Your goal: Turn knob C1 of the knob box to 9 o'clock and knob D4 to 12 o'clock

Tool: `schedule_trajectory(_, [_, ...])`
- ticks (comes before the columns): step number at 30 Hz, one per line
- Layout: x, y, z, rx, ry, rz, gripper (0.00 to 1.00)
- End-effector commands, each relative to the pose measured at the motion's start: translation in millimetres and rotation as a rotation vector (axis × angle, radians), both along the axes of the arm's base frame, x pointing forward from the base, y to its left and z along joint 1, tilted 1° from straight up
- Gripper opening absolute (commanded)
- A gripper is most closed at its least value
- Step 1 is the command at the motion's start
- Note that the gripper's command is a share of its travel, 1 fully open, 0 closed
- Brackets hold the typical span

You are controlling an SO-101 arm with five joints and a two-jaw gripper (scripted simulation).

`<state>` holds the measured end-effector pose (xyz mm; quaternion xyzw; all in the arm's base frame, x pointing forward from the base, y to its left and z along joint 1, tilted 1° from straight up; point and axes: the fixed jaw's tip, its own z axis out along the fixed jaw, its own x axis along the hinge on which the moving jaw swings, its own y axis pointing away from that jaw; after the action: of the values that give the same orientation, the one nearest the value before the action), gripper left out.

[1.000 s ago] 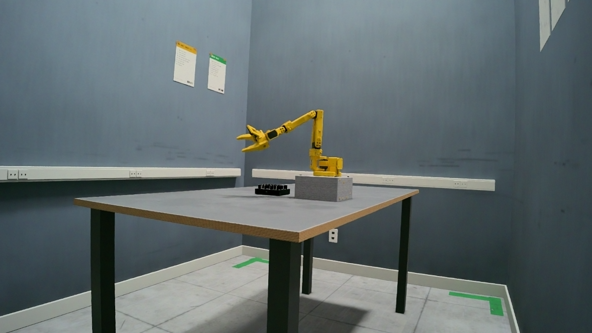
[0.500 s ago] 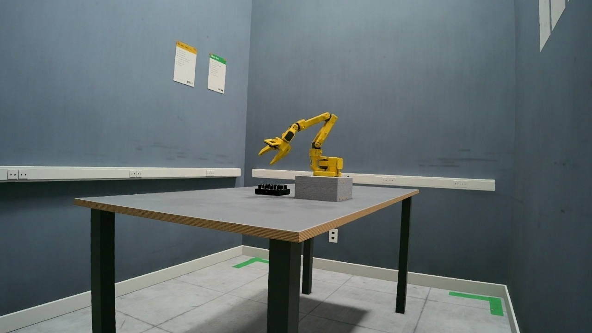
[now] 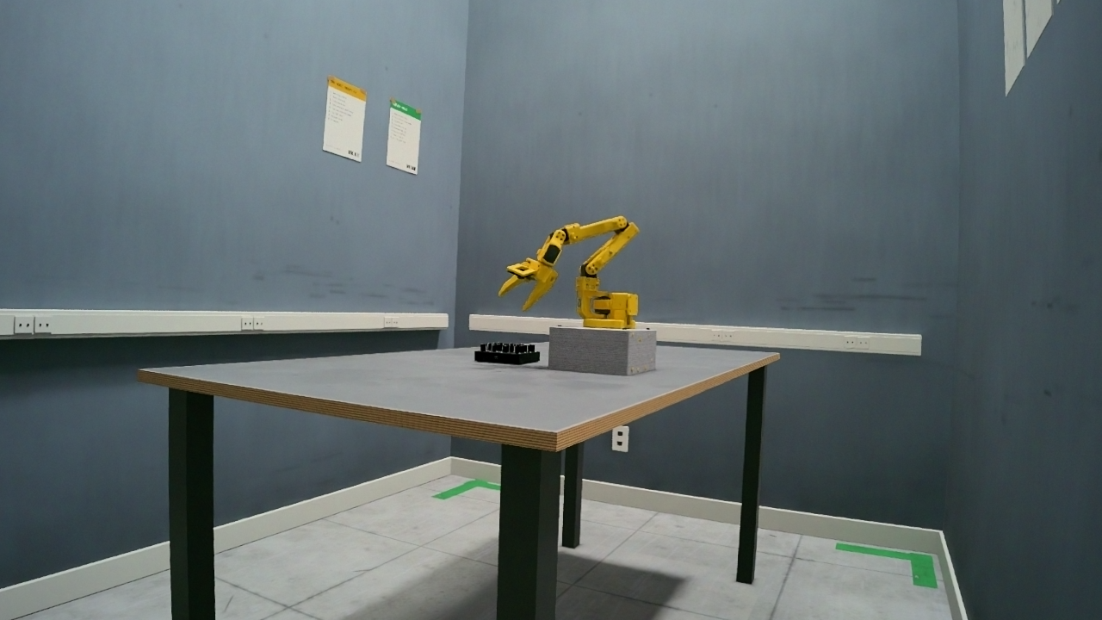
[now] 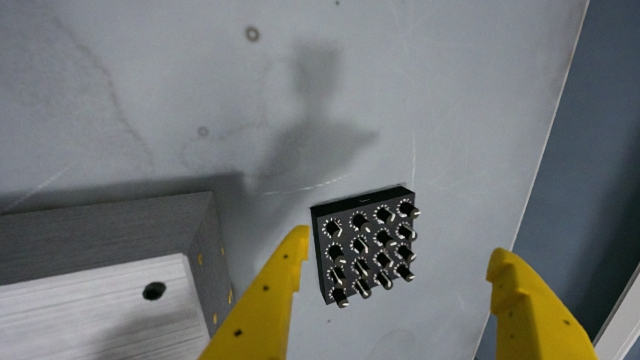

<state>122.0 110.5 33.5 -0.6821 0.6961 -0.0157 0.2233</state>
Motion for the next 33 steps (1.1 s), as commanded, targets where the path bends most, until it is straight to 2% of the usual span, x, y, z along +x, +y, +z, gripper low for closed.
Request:
schedule_trajectory(1, [-3.3,-2.6,-1.6,-0.007,0.010,0.000,0.40])
schedule_trajectory(8, [-1.2,-4.8,-1.5,0.001,0.017,-0.041,0.40])
schedule_trajectory(16, [10.8,-19.1,-1.2,0.052,0.054,-0.292,0.40])
schedule_trajectory(18, [10.8,-19.1,-1.2,0.052,0.054,-0.292,0.40])
schedule_trajectory(33, [38.2,-74.2,0.2,0.251,0.132,-1.095,0.40])
